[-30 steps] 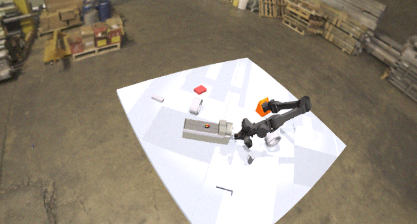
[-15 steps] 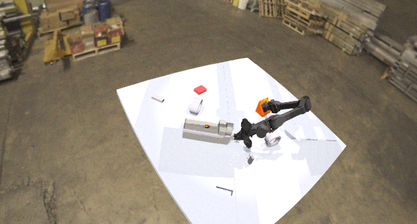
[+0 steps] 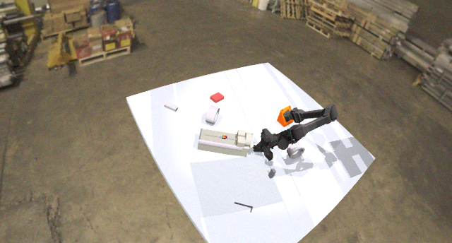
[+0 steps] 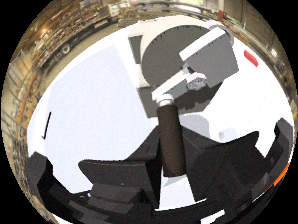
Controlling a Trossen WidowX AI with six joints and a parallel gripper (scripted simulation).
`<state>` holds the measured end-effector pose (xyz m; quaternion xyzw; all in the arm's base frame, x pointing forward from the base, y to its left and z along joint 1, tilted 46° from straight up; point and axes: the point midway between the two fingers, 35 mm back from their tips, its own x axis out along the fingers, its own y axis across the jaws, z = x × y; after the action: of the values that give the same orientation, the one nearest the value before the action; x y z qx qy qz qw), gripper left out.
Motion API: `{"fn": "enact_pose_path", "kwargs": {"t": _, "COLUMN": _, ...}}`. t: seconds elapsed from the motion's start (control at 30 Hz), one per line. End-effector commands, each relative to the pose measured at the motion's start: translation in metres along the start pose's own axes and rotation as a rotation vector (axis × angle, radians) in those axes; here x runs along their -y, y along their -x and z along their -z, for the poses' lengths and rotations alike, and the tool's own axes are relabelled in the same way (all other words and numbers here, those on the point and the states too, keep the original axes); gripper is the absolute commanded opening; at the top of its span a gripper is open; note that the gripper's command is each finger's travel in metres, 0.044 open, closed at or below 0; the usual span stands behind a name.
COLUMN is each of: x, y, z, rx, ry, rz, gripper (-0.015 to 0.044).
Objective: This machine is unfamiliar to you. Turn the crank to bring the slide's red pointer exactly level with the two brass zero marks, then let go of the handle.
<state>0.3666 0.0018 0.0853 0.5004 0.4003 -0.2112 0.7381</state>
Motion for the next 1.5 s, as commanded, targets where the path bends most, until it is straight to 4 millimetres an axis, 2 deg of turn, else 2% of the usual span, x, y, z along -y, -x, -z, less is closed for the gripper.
{"fn": "enact_pose_path", "kwargs": {"t": 0.0, "x": 0.0067, "y": -0.0048, "z": 0.0046, "rx": -0.013, "ry": -0.002, "rz": 0.016, "gripper": 0.0}}
{"fn": "enact_pose_path", "kwargs": {"t": 1.47, "x": 0.0119, "y": -0.0068, "z": 0.0064, "rx": -0.013, "ry": -0.002, "rz": 0.016, "gripper": 0.0}}
